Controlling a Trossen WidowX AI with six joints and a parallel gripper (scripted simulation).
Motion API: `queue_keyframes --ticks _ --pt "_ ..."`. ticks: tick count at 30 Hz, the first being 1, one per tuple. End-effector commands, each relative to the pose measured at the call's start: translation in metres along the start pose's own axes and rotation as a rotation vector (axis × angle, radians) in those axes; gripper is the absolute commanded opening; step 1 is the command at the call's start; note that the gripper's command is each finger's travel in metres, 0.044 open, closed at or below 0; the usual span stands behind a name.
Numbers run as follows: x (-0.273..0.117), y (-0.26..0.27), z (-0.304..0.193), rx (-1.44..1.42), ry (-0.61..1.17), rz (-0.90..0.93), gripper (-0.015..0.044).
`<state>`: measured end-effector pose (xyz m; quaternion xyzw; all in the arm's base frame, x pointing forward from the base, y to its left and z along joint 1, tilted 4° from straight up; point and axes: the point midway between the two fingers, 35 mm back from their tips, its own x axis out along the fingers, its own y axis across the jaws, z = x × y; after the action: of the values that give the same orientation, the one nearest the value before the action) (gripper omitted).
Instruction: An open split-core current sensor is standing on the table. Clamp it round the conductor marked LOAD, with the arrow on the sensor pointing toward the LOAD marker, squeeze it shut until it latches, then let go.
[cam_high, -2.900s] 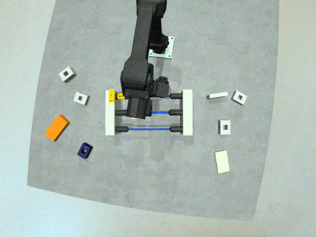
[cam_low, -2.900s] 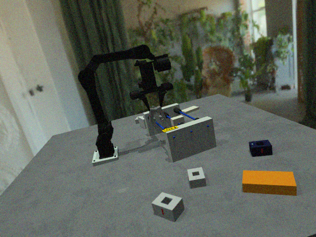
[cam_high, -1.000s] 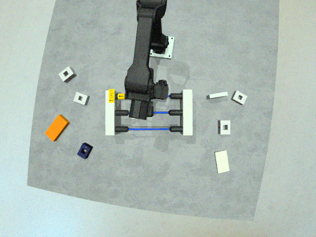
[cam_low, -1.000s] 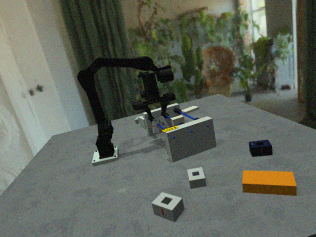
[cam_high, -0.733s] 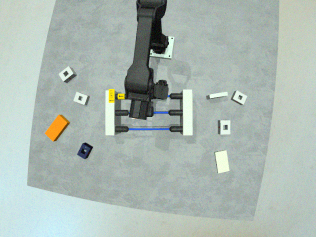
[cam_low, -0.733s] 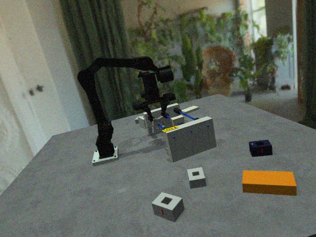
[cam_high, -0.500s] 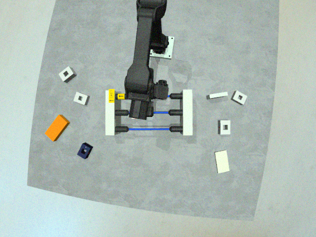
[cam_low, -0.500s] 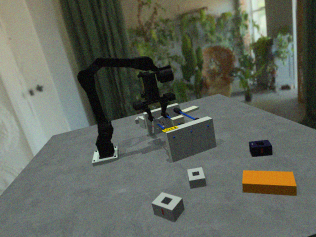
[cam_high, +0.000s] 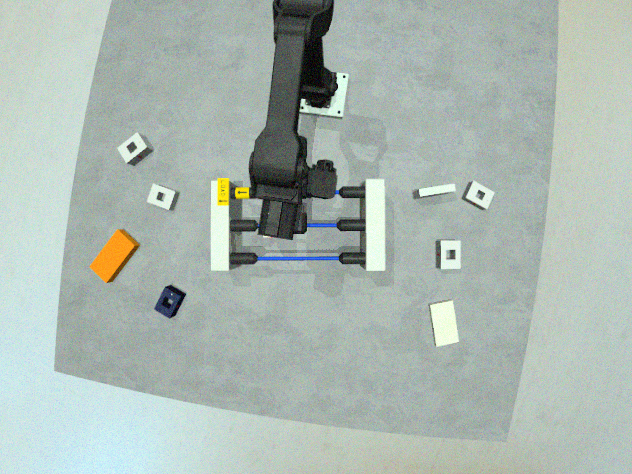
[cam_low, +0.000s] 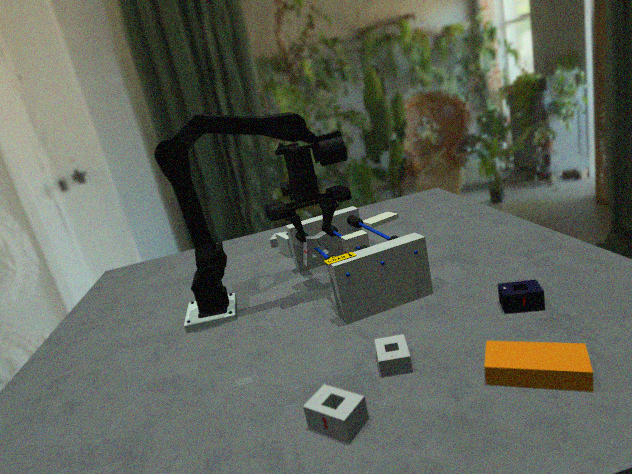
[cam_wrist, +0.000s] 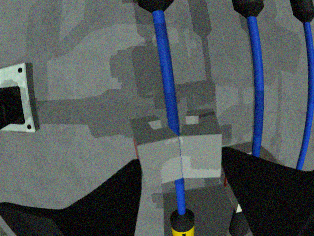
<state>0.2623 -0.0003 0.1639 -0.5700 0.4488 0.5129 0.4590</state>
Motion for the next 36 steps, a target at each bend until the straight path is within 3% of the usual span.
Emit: queue_keyframes --ticks 1,9,16,21,36 --pt "0.0 0.0 0.0 0.0 0.0 0.002 0.0236" --pt "0.0 0.0 0.0 0.0 0.0 0.002 0.044" --pt "0.0 0.0 0.0 0.0 0.0 0.002 0.044" --pt "0.036 0.0 -0.003 -0.002 0.005 0.014 0.044" --pt "0.053 0.0 -0.003 -0.002 0.005 0.015 0.044"
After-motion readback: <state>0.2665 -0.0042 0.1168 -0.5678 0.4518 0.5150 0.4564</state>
